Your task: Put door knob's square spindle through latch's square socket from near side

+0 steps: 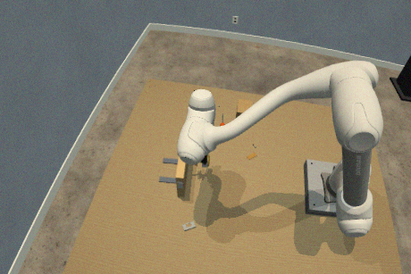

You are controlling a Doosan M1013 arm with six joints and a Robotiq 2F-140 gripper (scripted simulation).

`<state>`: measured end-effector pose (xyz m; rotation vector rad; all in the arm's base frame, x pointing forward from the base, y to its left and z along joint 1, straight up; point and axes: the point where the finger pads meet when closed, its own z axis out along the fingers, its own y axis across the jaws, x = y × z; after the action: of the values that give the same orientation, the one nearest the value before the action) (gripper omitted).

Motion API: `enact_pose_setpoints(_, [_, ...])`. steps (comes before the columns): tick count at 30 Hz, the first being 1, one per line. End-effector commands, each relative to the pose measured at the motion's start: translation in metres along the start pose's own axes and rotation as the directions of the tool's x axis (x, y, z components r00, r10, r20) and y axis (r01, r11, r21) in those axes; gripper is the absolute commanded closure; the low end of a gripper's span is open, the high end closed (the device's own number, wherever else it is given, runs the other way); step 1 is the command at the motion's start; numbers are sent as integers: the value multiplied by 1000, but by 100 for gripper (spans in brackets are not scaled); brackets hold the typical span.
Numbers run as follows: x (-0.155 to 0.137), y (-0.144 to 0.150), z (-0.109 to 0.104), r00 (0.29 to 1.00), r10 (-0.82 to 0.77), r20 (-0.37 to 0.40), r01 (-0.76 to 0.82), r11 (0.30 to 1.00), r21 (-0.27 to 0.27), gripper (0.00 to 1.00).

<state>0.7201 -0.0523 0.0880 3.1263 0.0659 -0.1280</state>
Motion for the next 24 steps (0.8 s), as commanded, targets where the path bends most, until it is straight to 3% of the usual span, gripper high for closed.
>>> enact_pose_setpoints(1, [1,0,0,1000,0,0,0,1000,0,58])
enact_pose_setpoints(24, [5,0,-1,1000,0,0,0,1000,0,58])
